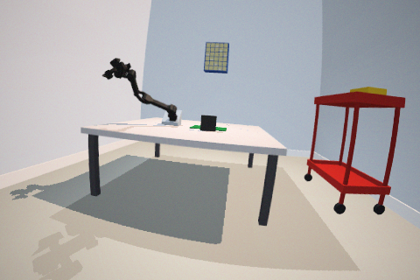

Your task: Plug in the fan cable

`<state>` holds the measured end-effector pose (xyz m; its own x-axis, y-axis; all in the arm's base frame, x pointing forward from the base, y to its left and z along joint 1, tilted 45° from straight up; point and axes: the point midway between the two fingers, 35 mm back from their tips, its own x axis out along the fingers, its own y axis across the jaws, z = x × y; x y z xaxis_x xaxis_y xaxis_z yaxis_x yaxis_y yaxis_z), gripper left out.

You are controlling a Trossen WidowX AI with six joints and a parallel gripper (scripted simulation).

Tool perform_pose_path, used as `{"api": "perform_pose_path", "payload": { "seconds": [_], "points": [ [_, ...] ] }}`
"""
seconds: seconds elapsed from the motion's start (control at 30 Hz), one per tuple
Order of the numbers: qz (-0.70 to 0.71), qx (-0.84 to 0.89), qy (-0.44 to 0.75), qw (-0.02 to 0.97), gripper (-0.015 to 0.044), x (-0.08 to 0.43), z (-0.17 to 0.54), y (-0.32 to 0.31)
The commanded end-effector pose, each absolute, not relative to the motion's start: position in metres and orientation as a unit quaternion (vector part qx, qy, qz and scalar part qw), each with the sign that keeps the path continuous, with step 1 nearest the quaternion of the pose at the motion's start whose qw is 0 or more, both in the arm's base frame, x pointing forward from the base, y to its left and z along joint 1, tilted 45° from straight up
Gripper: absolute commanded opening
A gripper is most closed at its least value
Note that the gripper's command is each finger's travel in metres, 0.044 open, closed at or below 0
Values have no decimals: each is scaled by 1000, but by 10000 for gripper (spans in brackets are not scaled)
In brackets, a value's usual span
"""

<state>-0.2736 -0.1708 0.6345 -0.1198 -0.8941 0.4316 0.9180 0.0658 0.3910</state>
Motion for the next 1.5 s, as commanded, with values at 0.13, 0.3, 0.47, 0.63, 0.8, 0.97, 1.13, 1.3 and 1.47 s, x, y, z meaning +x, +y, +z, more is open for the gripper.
{"api": "perform_pose_path", "payload": {
  "seconds": [0.13, 0.3, 0.47, 0.63, 0.8, 0.97, 1.13, 1.3, 1.47],
  "points": [
    [-627, -129, -258, 724, 440, -144, 690, -155],
    [-572, -190, -242, 760, 440, -69, 705, -144],
    [-522, -242, -209, 791, 440, 7, 711, -123],
    [-484, -323, -140, 801, 440, 83, 697, -101],
    [-429, -362, -105, 821, 440, 148, 682, -77],
    [-369, -430, -73, 820, 440, 210, 661, -49],
    [-308, -457, -32, 834, 440, 266, 629, -23],
    [-228, -486, 29, 843, 440, 327, 576, 12],
    [-149, -509, 98, 842, 440, 375, 513, 47]
  ]
}}
